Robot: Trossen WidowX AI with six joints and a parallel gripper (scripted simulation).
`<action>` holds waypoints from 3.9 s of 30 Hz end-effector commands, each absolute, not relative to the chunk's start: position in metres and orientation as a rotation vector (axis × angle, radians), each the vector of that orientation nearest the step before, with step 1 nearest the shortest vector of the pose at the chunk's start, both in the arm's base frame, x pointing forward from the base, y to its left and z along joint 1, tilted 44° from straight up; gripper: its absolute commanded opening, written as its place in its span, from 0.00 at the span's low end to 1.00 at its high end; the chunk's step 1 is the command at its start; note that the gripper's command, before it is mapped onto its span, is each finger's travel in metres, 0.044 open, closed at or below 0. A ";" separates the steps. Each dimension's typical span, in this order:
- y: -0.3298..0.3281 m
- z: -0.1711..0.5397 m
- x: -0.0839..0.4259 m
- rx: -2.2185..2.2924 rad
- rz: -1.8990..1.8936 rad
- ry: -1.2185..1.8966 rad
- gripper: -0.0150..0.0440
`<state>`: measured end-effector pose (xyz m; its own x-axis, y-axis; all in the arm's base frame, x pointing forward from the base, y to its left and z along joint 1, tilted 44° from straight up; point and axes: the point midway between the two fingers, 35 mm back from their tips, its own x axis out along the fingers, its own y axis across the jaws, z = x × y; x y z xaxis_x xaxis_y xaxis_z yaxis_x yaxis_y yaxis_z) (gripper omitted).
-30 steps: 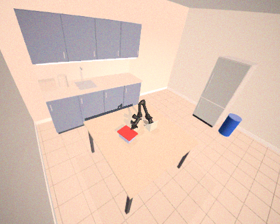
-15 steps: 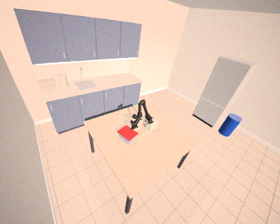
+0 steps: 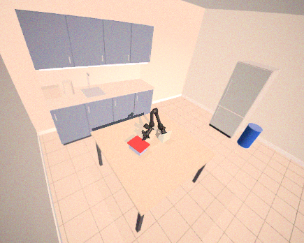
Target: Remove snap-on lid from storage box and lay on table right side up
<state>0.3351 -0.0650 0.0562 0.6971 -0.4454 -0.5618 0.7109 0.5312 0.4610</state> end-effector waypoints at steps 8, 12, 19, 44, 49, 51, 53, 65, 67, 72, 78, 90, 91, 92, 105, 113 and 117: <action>-0.061 0.060 0.335 0.733 -0.708 0.400 0.25; -0.061 0.060 0.335 0.733 -0.708 0.400 0.25; -0.060 0.061 0.335 0.733 -0.708 0.400 0.25; -0.058 0.063 0.337 0.730 -0.705 0.401 0.25; -0.058 0.063 0.338 0.730 -0.705 0.401 0.25; -0.058 0.063 0.338 0.730 -0.705 0.401 0.25; -0.058 0.062 0.338 0.730 -0.705 0.401 0.25; -0.058 0.062 0.339 0.730 -0.705 0.401 0.25; -0.058 0.062 0.339 0.730 -0.705 0.401 0.25; -0.058 0.062 0.339 0.730 -0.705 0.401 0.25; -0.058 0.062 0.340 0.730 -0.705 0.401 0.25; -0.058 0.062 0.341 0.730 -0.705 0.401 0.25; -0.058 0.062 0.341 0.730 -0.705 0.401 0.25; -0.058 0.062 0.341 0.730 -0.705 0.401 0.25; -0.058 0.062 0.342 0.730 -0.705 0.401 0.25; -0.058 0.062 0.343 0.730 -0.705 0.401 0.25; -0.058 0.062 0.343 0.730 -0.705 0.401 0.25</action>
<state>0.3423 -0.0582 0.0620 0.7022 -0.4413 -0.5587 0.7059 0.5339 0.4655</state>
